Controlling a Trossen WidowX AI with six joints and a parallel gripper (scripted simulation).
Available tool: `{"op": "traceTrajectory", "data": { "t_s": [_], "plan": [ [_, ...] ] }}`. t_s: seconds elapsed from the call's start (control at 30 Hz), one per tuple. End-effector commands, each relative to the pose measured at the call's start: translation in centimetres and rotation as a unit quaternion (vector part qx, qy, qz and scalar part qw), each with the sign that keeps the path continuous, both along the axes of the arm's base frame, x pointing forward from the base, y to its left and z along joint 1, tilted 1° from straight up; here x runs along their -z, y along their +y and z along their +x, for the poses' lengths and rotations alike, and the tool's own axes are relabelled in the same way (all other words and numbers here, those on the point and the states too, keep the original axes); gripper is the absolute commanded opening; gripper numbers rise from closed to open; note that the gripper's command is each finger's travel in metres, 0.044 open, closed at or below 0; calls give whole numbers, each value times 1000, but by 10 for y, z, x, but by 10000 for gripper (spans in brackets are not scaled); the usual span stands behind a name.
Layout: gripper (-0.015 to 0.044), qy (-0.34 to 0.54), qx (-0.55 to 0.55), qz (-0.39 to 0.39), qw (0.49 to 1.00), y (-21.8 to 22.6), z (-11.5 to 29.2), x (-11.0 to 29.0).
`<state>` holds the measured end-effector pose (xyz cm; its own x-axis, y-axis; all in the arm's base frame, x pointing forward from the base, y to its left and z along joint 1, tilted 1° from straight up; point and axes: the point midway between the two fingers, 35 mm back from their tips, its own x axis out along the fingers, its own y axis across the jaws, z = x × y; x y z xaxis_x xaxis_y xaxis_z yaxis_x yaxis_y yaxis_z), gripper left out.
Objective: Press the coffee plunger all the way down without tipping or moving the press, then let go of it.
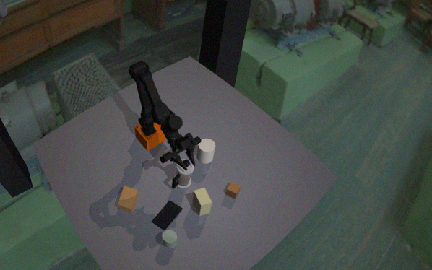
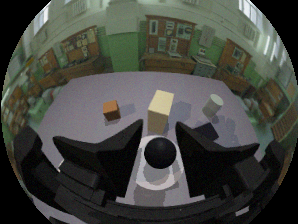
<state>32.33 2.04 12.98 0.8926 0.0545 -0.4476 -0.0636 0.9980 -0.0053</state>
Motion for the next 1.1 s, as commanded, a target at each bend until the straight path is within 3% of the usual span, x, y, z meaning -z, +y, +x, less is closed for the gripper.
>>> {"op": "traceTrajectory", "data": {
  "t_s": [0.0,0.2,0.53,0.8,1.07],
  "plan": [
    [284,1,0,0,1000,0,0,1],
    [440,1,0,0,1000,0,0,1],
    [440,-8,-4,3,1000,4,-4,-19],
    [440,11,-2,-4,1000,0,-57,-72],
    [440,13,-1,-4,1000,-1,-62,-74]
  ]
}}
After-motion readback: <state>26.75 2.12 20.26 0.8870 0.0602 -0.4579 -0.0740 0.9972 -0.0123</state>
